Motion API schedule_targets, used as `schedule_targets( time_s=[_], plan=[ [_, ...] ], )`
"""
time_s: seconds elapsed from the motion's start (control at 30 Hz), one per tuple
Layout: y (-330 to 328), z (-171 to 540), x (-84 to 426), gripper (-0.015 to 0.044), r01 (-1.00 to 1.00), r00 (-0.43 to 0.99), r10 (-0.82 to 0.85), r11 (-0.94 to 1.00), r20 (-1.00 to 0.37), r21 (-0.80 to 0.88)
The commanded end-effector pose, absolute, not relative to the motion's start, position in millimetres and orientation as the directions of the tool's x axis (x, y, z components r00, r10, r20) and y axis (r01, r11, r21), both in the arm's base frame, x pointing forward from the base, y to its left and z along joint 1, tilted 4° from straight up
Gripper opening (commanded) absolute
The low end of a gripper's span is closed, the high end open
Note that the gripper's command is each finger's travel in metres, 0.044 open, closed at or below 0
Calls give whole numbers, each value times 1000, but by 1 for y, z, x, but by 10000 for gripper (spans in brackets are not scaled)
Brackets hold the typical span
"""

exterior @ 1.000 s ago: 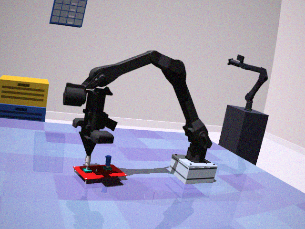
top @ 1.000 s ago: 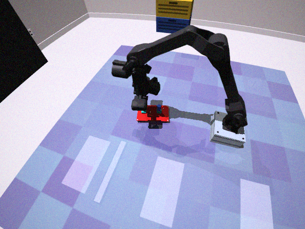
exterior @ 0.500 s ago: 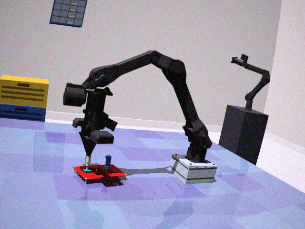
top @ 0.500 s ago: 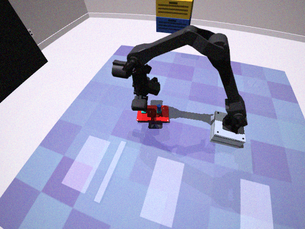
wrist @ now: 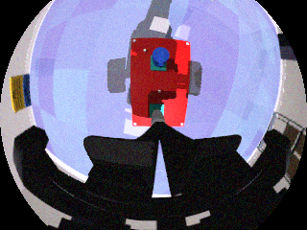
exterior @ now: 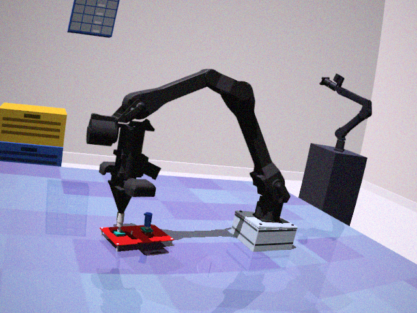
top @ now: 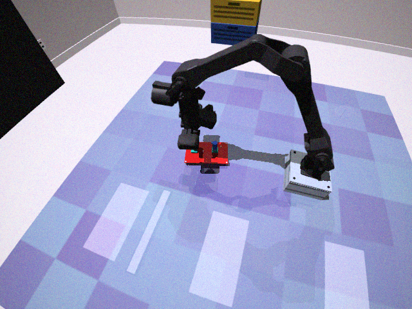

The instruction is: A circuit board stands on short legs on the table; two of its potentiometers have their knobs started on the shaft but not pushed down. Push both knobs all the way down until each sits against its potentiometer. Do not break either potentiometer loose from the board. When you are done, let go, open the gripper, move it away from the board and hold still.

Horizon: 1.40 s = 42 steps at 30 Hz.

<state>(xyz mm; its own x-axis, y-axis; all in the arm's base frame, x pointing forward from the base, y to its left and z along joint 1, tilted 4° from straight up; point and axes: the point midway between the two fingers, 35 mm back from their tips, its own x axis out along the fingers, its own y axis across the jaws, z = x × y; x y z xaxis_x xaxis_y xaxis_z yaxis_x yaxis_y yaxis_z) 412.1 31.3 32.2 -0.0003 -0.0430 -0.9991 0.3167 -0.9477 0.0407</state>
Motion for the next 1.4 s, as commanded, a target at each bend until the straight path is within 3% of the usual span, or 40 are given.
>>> schedule_targets(
  time_s=[0.0,1.37],
  plan=[
    [30,26,414,0,316,0,-47,-948,-999,44],
    [30,17,413,0,316,0,-47,-948,-999,44]
  ],
)
